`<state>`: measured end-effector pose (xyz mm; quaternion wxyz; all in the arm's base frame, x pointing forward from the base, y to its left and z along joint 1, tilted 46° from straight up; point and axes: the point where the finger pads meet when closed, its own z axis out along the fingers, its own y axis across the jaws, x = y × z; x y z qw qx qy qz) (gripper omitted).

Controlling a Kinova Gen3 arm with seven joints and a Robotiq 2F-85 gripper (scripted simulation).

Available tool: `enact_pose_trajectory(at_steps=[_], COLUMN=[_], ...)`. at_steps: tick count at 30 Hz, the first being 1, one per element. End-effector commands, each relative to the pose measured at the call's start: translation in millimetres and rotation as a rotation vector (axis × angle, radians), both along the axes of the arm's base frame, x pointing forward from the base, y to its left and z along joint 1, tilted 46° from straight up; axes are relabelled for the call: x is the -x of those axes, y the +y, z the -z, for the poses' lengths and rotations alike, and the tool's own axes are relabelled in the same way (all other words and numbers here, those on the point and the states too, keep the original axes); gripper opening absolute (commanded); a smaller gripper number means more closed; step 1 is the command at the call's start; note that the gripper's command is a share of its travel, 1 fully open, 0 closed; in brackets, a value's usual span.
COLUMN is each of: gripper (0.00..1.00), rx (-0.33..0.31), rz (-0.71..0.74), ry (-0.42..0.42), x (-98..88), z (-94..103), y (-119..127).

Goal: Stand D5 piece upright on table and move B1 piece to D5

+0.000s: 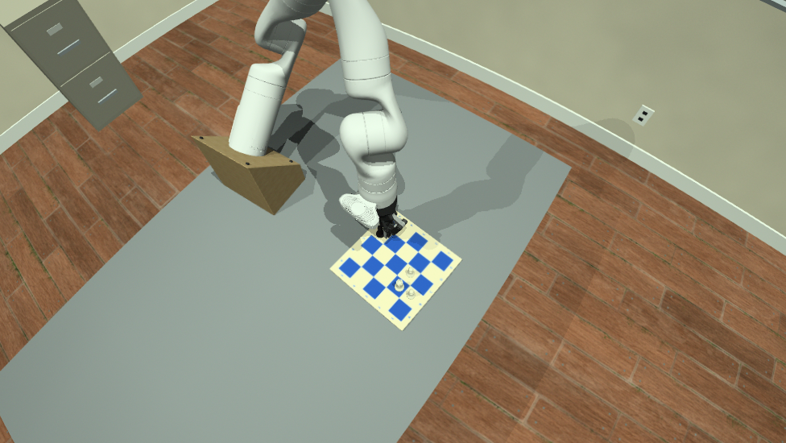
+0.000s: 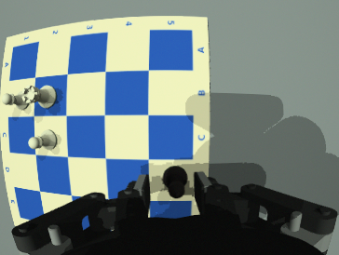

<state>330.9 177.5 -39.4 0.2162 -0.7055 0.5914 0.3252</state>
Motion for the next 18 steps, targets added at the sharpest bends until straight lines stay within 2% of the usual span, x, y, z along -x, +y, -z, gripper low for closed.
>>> enact_pose_trajectory(at_steps=[1,18], gripper=[0.37,0.37], rx=[-0.004,-0.004], rz=[-0.004,-0.004], ry=[0.008,0.008], x=[4.1,4.8], z=[4.1,6.4], y=[4.9,7.2])
